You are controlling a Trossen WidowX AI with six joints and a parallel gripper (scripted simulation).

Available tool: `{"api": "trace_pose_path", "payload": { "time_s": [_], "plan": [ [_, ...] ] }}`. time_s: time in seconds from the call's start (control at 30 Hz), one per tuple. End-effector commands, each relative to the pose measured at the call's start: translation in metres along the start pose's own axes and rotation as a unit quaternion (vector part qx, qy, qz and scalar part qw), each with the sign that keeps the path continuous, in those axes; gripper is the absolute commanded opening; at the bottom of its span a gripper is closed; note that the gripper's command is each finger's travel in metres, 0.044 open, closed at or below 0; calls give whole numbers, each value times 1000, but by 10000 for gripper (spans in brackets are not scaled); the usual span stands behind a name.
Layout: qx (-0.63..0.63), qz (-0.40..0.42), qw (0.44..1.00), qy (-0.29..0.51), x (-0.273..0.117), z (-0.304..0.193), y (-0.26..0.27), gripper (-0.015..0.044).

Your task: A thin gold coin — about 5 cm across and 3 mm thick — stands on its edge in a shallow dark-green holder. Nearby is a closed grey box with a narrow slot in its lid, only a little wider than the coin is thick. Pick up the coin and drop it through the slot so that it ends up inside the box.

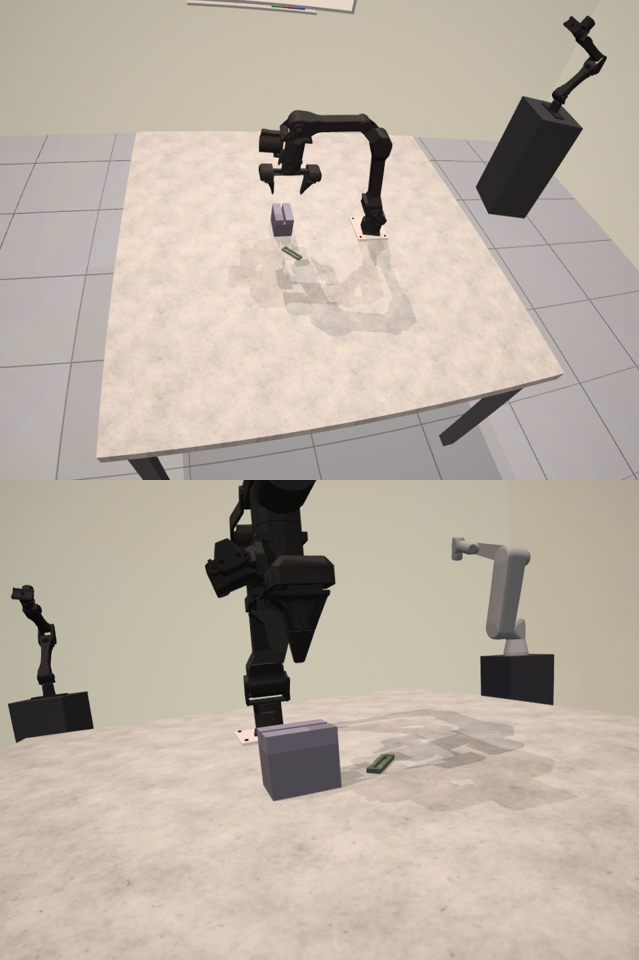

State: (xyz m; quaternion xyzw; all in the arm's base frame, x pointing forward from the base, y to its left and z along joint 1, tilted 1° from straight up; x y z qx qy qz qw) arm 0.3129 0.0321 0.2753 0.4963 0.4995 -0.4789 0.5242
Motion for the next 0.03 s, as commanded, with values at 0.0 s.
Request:
{"api": "trace_pose_path", "payload": {
  "time_s": [0.0],
  "plan": [
    [1,-4,1000,0,0,0,0,440]
  ]
}}
Point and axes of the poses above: the point midway between the two fingers, 35 mm back from their tips, its own x axis out along the fingers, its own y axis across the jaws, z = x × y, the point moved 9 cm from there along -x, back along the fingers, and after that the axes turned 8 degrees about x, right-handed, at the moved point
